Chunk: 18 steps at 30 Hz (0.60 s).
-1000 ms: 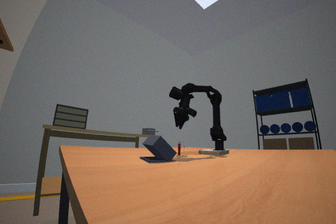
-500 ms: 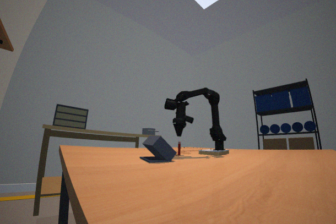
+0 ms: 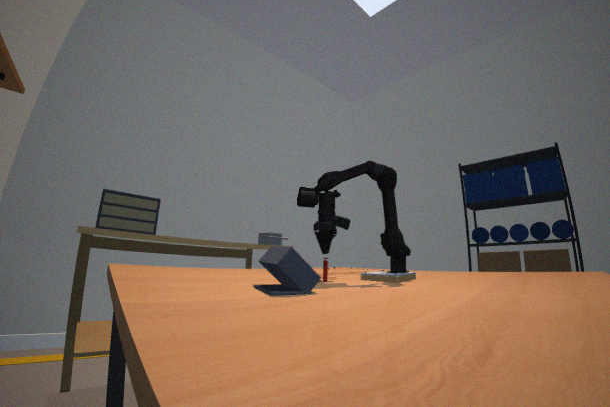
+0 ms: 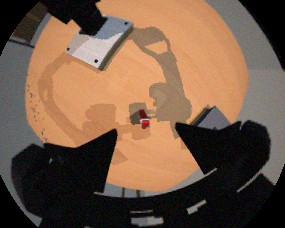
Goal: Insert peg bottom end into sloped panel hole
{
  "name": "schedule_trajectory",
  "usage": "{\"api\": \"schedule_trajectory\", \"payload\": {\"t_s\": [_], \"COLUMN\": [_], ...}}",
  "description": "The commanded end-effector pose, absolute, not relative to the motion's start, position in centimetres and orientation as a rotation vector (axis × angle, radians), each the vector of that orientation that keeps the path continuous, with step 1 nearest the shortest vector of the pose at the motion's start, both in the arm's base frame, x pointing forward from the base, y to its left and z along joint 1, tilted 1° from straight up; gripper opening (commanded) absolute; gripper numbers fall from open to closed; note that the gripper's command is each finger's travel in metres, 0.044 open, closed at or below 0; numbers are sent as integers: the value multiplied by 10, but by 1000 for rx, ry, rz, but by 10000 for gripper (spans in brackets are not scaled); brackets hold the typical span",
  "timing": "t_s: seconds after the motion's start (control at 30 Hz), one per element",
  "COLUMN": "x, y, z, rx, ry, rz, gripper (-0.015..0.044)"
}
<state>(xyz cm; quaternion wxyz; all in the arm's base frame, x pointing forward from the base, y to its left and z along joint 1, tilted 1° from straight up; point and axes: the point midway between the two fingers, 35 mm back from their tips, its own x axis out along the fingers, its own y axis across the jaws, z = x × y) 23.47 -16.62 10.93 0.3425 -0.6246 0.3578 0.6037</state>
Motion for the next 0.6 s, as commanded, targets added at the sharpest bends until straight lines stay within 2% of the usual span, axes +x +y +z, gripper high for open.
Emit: {"api": "schedule_trajectory", "payload": {"t_s": [0.0,0.57], "x": [235,235], "y": [-166,-168], "z": [101,74], "rx": [-1624,-1624], "ry": [923,923], "rz": [1572,1573], "gripper": [440,440]}}
